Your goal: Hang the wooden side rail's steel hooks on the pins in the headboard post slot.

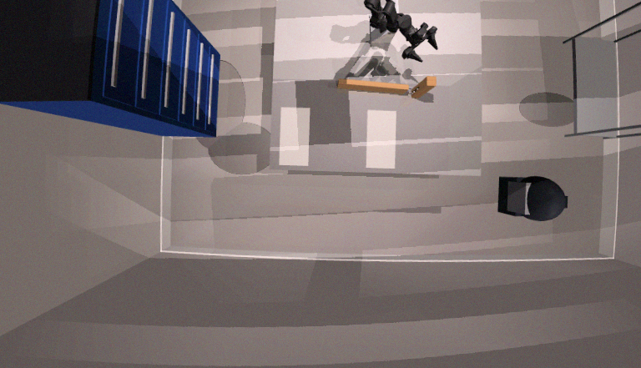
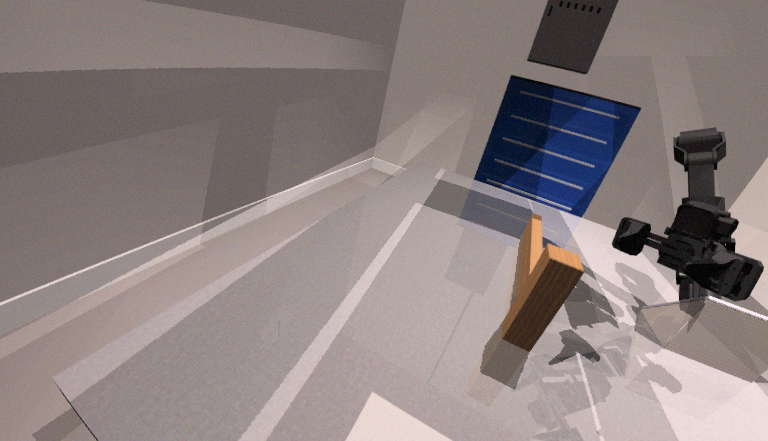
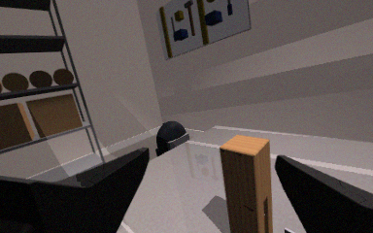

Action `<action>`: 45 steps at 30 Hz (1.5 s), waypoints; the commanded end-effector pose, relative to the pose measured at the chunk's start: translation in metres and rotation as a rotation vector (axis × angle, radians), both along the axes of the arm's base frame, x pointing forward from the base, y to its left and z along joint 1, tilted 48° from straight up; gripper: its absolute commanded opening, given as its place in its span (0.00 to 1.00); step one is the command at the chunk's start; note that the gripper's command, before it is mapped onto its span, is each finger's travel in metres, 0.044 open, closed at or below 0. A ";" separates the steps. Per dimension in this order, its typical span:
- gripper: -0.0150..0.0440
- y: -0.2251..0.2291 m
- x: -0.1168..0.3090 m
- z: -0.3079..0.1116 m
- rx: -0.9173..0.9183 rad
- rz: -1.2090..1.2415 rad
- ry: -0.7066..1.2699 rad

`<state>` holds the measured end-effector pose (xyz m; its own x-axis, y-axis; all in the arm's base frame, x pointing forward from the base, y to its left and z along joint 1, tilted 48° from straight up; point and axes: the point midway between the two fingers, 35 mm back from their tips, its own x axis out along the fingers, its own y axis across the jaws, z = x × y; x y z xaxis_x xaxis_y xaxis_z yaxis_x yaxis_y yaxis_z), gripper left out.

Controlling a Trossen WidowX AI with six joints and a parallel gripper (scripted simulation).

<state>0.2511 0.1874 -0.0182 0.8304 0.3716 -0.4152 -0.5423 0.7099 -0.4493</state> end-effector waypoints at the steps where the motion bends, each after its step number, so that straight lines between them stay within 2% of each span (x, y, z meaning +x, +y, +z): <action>1: 1.00 -0.044 0.010 -0.015 -0.118 -0.154 0.005; 6: 1.00 -0.097 0.012 -0.029 -0.260 -0.329 0.025; 9: 1.00 -0.111 0.011 -0.033 -0.301 -0.376 0.033; 32: 1.00 -0.111 0.012 -0.033 -0.305 -0.375 0.036; 39: 1.00 -0.101 0.038 -0.046 -0.420 -0.306 0.140; 45: 1.00 -0.097 0.060 -0.042 -0.513 -0.233 0.247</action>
<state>0.2905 0.0850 -0.0660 0.7895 -0.1101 -0.6037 -0.4252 0.6113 -0.6675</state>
